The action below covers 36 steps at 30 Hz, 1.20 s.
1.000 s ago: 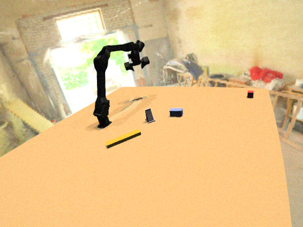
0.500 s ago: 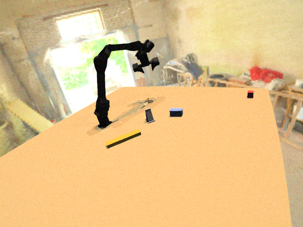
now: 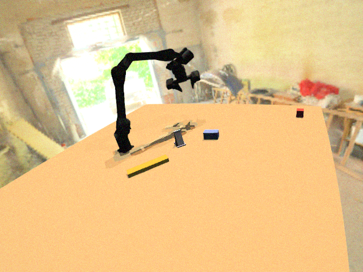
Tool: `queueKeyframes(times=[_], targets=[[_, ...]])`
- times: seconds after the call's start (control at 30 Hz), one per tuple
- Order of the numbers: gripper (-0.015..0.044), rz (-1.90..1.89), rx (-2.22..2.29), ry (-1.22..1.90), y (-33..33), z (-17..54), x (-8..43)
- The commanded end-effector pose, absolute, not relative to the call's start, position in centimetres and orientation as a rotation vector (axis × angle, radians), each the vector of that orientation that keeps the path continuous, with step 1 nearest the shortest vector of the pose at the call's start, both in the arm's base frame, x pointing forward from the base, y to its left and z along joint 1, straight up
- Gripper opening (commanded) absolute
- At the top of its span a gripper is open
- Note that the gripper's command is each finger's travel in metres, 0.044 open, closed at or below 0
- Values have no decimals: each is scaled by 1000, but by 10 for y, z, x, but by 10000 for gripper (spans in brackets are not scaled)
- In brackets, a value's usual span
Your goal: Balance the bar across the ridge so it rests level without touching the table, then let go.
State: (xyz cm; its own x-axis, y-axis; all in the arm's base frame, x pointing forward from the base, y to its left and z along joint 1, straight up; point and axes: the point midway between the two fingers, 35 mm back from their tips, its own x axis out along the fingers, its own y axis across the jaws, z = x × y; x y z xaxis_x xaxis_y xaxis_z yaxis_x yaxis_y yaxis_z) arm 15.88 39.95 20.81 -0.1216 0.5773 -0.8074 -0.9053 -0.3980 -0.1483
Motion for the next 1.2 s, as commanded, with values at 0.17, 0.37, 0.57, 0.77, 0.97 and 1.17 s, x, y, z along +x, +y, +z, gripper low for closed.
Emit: queueKeyframes(times=[0.17,0.37,0.57,0.77,0.97,1.17], targets=[[315,1618,-1037,536,361,199,204],[315,1542,-1045,586,331,192,231],[315,1468,-1050,638,300,186,255],[315,1397,-1052,692,267,180,275],[315,1322,-1044,743,233,176,290],[315,1247,-1029,794,198,173,301]])
